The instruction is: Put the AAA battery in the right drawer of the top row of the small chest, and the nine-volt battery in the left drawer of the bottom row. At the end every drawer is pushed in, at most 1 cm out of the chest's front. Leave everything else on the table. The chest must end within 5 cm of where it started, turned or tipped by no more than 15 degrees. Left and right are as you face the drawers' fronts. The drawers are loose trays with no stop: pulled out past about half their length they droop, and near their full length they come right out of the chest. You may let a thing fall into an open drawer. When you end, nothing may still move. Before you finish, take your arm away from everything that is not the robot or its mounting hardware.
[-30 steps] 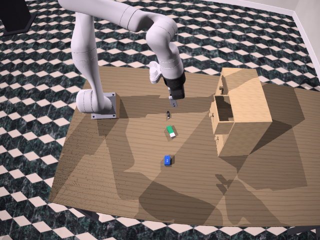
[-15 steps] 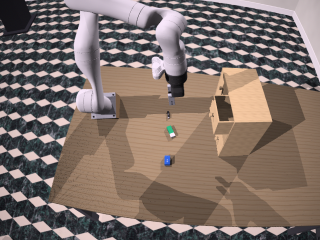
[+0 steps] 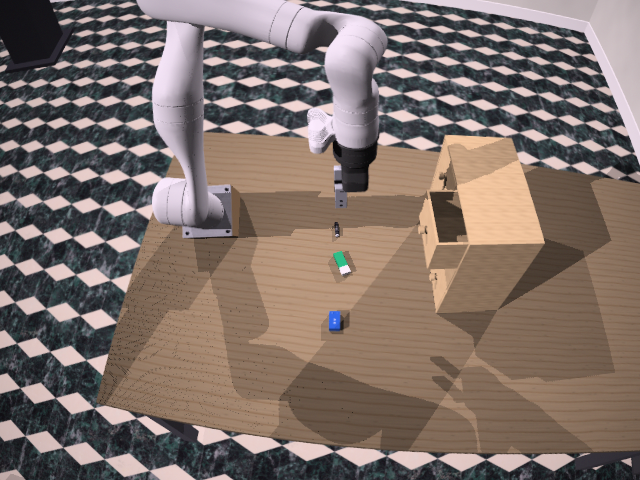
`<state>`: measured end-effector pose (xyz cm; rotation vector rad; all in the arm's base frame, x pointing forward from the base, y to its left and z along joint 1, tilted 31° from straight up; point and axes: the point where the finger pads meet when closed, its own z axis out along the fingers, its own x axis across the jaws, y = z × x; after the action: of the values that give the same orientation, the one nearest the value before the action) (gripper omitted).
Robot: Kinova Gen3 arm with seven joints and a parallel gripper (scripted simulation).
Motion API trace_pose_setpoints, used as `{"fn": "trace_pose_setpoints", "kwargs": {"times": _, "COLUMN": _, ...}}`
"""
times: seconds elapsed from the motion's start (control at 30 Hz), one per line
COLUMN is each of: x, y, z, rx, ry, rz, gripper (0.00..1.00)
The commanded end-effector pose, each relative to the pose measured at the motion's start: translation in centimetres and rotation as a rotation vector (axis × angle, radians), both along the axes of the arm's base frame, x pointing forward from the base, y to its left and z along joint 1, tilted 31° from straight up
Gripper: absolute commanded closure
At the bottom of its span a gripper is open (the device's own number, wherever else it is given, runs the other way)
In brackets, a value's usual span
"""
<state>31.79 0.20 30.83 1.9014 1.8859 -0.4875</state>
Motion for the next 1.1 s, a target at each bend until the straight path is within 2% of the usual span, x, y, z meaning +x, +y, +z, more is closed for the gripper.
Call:
{"fn": "trace_pose_setpoints", "kwargs": {"times": 0.0, "x": 0.10, "y": -0.09, "z": 0.20, "rx": 0.000, "ry": 0.005, "rz": -0.007, "gripper": 0.33}}
{"fn": "trace_pose_setpoints", "kwargs": {"times": 1.07, "x": -0.19, "y": 0.13, "z": 0.54, "rx": 0.000, "ry": 0.031, "rz": -0.024, "gripper": 0.33}}
